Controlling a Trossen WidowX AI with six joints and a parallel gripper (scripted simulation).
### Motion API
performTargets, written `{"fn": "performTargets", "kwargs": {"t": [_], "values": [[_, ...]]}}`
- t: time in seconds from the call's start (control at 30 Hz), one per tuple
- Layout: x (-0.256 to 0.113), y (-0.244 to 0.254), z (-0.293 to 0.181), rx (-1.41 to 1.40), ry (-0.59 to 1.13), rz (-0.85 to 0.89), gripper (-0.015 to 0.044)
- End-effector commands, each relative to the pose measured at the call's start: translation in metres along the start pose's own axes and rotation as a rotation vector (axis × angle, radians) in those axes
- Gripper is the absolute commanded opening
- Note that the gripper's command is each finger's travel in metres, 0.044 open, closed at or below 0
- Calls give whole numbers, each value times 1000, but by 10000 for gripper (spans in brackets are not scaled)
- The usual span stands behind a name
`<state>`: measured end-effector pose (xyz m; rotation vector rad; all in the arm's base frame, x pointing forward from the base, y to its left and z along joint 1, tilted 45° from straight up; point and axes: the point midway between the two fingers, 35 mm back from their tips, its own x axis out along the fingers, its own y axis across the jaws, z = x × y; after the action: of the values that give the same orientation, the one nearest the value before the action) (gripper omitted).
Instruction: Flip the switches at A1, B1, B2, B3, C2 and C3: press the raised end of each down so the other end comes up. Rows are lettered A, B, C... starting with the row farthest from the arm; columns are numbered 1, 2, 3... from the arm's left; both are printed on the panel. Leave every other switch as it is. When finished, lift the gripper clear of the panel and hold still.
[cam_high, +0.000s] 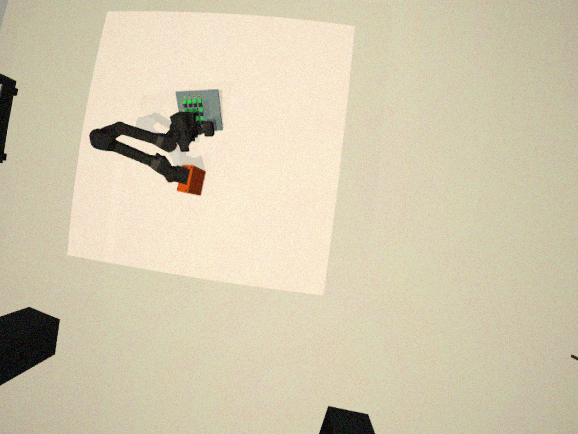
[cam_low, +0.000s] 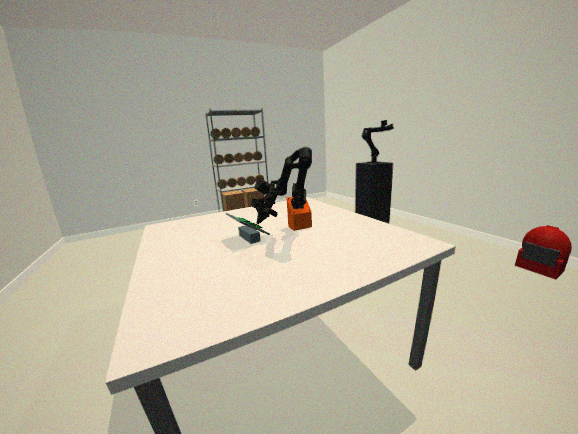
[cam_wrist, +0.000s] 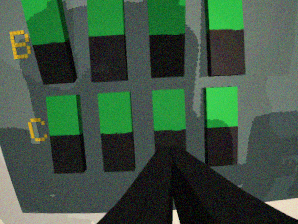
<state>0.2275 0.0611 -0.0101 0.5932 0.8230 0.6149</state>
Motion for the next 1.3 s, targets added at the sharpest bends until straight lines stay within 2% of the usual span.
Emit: {"fn": "performTargets", "kwargs": {"t": [0.0,1.27], "values": [[0,-1,0,5,0,-5,0],[5,-1,0,5,0,-5,0]]}}
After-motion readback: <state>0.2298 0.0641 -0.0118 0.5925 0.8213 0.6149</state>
